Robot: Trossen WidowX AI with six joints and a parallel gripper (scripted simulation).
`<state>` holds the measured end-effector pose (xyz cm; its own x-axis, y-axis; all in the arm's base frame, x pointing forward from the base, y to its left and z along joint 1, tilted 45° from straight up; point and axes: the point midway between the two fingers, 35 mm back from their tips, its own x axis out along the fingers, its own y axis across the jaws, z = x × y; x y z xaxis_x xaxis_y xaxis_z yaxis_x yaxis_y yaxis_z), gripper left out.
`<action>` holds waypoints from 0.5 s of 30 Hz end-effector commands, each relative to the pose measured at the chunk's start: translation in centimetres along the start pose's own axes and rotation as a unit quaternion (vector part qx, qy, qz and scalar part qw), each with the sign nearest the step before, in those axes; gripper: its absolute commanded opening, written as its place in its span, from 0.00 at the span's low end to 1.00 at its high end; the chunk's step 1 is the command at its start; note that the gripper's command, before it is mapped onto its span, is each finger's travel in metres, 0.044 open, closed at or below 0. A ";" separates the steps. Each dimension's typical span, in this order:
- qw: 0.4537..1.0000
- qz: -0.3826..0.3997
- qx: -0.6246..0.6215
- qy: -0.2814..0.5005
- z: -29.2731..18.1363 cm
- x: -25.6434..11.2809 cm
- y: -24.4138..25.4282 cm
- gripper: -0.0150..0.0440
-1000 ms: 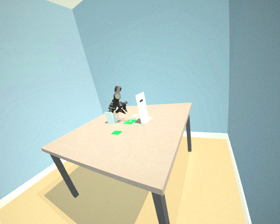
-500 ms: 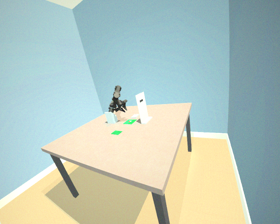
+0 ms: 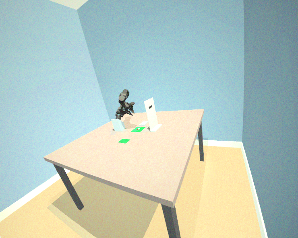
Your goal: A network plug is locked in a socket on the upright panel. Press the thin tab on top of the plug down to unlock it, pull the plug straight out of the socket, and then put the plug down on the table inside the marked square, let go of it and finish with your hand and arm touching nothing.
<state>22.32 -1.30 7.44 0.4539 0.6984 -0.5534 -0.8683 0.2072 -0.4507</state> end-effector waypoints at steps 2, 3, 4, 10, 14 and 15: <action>1.000 0.002 -0.002 0.000 -0.1 -1.3 -0.9 0.52; 1.000 0.002 -0.003 0.000 -0.1 -1.6 -1.1 0.52; 1.000 0.002 -0.003 0.000 0.0 -1.8 -1.2 0.52; 1.000 0.001 -0.007 -0.003 0.2 -3.3 -2.1 0.52; 1.000 -0.001 -0.010 -0.005 0.4 -4.4 -2.6 0.52; 1.000 -0.001 -0.010 -0.005 0.4 -4.5 -2.7 0.52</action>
<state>22.48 -4.05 10.84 0.4568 0.7023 -0.5459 -0.8622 0.1985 -0.4660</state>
